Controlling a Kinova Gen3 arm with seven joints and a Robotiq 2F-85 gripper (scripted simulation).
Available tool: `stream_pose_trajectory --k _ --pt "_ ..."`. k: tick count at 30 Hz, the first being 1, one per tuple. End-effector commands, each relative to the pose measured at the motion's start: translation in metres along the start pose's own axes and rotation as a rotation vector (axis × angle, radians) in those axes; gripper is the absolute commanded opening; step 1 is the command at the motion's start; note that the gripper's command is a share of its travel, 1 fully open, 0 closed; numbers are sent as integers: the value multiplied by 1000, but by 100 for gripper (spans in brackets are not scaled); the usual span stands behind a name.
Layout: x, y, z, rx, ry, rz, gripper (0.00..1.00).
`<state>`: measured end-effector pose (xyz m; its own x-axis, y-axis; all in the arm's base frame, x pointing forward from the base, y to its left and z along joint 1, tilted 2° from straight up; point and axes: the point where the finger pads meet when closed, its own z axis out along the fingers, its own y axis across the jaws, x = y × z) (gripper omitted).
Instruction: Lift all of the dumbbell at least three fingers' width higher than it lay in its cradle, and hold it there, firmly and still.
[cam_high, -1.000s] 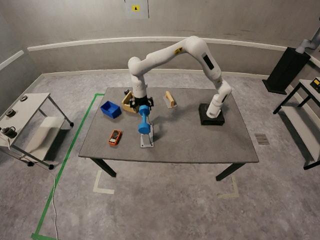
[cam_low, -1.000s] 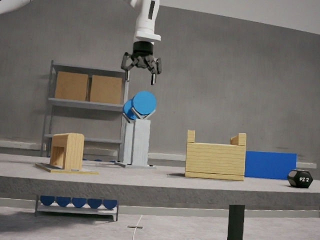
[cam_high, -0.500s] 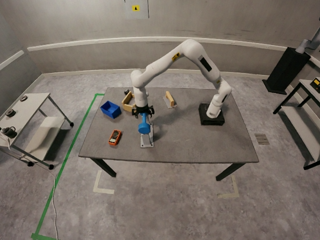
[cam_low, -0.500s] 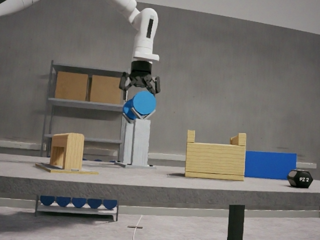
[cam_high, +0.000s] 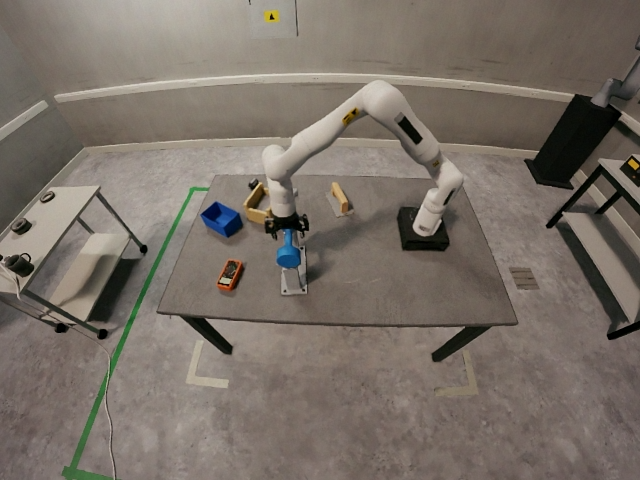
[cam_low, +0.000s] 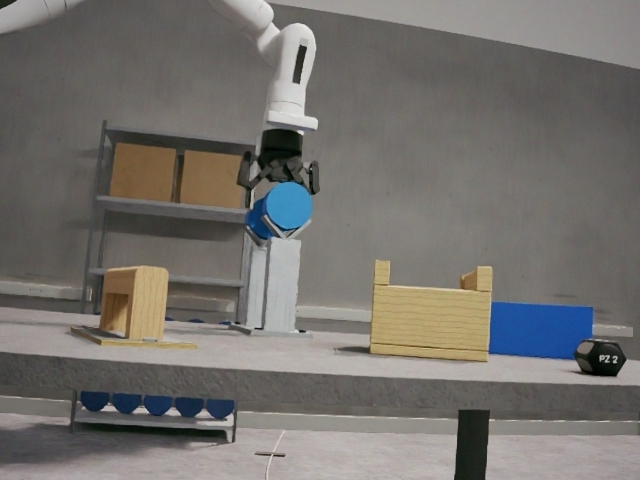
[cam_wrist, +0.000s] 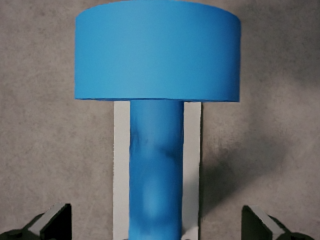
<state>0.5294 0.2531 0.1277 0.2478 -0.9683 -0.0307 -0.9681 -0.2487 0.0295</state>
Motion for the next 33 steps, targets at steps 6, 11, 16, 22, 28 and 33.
stream_pose_trajectory --k 6,11,16,22,28,33 --pt "-1 -1 2 3 3 8 10" --pt "-1 -1 2 3 3 8 10" --pt "-1 -1 2 2 3 8 10" --pt "0 1 2 -1 4 8 10" --pt "0 1 2 -1 4 8 10" --pt "0 1 2 -1 4 8 10"
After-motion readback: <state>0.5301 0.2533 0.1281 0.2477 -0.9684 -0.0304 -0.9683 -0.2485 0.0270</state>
